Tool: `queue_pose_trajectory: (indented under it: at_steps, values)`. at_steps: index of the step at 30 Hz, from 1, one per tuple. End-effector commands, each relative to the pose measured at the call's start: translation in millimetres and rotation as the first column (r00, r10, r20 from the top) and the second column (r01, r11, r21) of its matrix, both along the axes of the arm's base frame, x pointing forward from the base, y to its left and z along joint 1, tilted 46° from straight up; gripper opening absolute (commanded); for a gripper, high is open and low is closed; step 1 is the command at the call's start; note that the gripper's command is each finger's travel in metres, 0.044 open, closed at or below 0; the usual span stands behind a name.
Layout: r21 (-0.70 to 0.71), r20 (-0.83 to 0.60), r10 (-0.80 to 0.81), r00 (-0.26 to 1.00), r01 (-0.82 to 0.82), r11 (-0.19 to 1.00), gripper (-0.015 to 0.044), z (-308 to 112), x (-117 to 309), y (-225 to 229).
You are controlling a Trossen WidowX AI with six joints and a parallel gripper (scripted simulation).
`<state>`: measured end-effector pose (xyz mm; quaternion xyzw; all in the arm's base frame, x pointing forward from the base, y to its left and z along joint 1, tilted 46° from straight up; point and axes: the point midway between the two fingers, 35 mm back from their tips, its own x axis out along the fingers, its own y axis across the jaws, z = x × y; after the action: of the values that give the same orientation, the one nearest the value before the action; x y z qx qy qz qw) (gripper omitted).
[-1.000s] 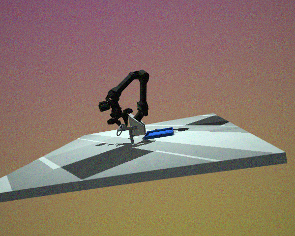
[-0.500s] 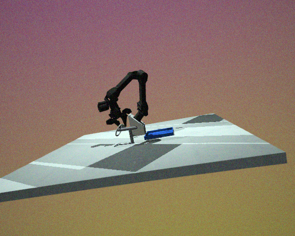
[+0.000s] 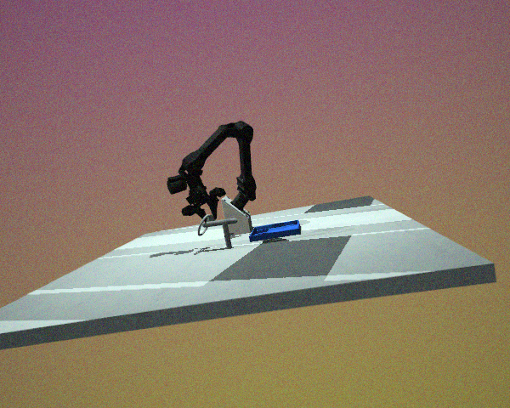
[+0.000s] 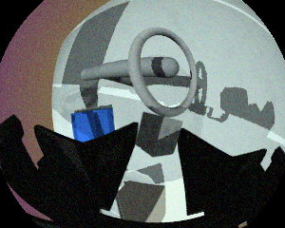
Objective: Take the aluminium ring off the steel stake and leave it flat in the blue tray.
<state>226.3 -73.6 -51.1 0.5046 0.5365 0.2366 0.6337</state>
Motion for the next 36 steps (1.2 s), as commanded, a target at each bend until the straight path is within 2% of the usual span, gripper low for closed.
queue_pose_trajectory:
  at_steps: [1,36]
  values:
    - [-0.003,0.003,-0.002,1.0,0.002,1.0,0.0,-3,0,-4]
    - [-0.004,0.003,-0.002,1.0,0.002,1.0,0.0,-14,-5,-16]
